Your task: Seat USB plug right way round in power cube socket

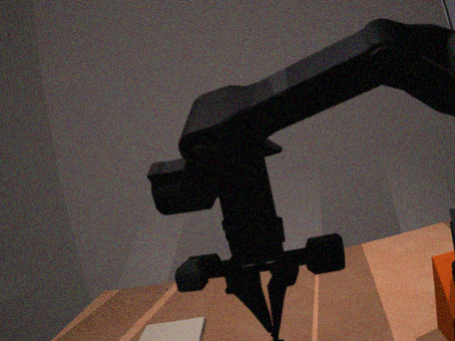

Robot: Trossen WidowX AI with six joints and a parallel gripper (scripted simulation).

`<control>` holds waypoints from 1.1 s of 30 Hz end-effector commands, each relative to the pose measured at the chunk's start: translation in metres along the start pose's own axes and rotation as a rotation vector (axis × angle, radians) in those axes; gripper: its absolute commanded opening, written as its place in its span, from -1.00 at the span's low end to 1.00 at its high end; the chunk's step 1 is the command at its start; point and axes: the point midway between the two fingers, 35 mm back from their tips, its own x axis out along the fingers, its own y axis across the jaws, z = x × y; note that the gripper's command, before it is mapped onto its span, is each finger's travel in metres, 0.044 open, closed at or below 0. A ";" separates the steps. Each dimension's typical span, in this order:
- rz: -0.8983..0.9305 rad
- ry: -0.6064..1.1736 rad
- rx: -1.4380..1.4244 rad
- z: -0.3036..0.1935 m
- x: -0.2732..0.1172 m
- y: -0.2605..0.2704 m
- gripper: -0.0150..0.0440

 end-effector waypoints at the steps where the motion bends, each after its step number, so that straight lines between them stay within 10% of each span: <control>1: 0.001 -0.001 -0.004 0.000 0.000 0.000 -0.49; 33: 0.001 -0.004 -0.021 0.002 0.004 0.000 -0.49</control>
